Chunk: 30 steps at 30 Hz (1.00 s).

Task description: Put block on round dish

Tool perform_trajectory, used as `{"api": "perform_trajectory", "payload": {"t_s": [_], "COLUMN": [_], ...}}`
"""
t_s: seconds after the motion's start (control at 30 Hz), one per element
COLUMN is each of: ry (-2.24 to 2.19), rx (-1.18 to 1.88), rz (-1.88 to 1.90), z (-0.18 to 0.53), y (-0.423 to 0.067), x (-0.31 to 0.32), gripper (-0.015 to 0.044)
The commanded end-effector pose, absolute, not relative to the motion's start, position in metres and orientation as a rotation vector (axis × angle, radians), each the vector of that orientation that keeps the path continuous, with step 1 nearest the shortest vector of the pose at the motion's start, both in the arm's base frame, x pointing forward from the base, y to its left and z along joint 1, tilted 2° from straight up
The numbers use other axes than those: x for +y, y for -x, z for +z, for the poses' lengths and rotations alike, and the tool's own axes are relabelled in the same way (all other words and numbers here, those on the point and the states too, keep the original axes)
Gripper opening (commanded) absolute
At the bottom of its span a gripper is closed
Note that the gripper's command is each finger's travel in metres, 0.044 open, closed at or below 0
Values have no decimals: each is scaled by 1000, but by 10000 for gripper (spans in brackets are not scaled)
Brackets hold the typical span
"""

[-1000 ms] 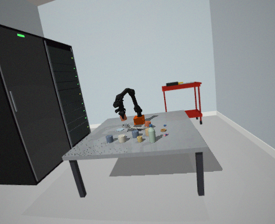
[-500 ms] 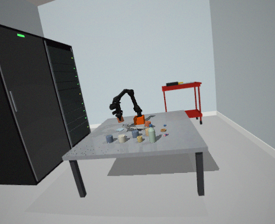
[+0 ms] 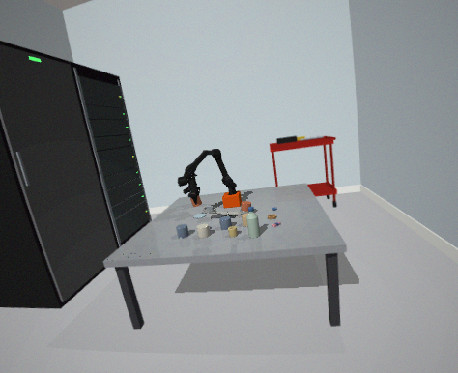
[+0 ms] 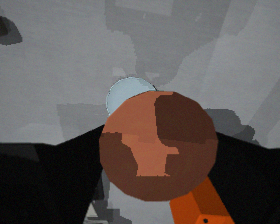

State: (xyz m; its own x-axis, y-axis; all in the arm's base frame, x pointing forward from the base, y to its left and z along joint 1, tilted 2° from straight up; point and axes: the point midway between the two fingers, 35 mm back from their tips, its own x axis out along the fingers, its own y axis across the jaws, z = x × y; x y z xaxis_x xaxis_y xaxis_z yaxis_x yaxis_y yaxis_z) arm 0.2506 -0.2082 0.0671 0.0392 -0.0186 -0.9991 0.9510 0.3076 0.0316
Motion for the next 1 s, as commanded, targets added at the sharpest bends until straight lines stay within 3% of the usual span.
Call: {"api": "perform_trajectory", "payload": {"t_s": [0.0, 0.33, 0.97], "ry": [-974, -969, -969], "rx": [1283, 1278, 1278], "rz": [-959, -965, -965], "z": [61, 37, -5], "y": [-231, -176, -177], "x": [-224, -253, -255], "gripper": [0, 0, 0]}}
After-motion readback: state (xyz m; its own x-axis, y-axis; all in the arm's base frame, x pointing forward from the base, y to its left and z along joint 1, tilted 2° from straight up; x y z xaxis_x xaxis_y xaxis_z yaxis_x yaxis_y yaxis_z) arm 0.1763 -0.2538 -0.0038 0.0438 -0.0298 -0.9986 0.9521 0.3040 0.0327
